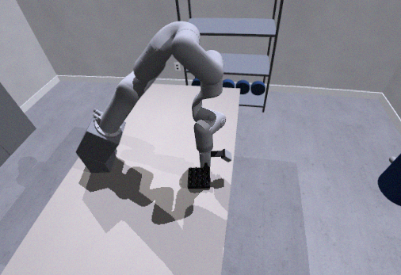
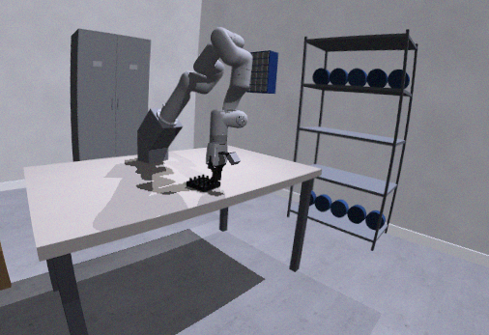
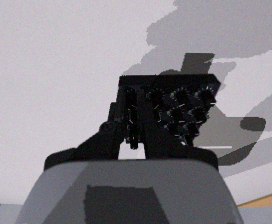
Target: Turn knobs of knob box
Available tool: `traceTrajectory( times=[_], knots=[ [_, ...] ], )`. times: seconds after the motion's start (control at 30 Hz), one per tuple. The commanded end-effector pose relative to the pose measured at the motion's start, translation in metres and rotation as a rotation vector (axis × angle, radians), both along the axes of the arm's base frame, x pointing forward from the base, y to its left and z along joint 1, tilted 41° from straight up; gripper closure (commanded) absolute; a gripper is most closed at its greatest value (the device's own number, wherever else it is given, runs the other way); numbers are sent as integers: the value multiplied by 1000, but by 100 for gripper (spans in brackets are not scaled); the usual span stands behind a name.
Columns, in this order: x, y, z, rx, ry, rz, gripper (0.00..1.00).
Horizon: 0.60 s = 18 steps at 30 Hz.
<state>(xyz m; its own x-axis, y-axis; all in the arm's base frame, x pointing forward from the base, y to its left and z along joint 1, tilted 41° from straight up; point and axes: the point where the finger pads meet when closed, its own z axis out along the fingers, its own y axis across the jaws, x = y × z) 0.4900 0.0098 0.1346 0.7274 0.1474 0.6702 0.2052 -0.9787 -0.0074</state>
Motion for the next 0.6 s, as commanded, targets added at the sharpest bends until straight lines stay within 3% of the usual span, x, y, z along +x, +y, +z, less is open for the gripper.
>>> traceTrajectory(
  times=[0.0, 0.57],
  knots=[
    [0, 0, 1, 25, 17, -17, 92],
    [0, 0, 1, 35, 20, -29, 92]
  ],
)
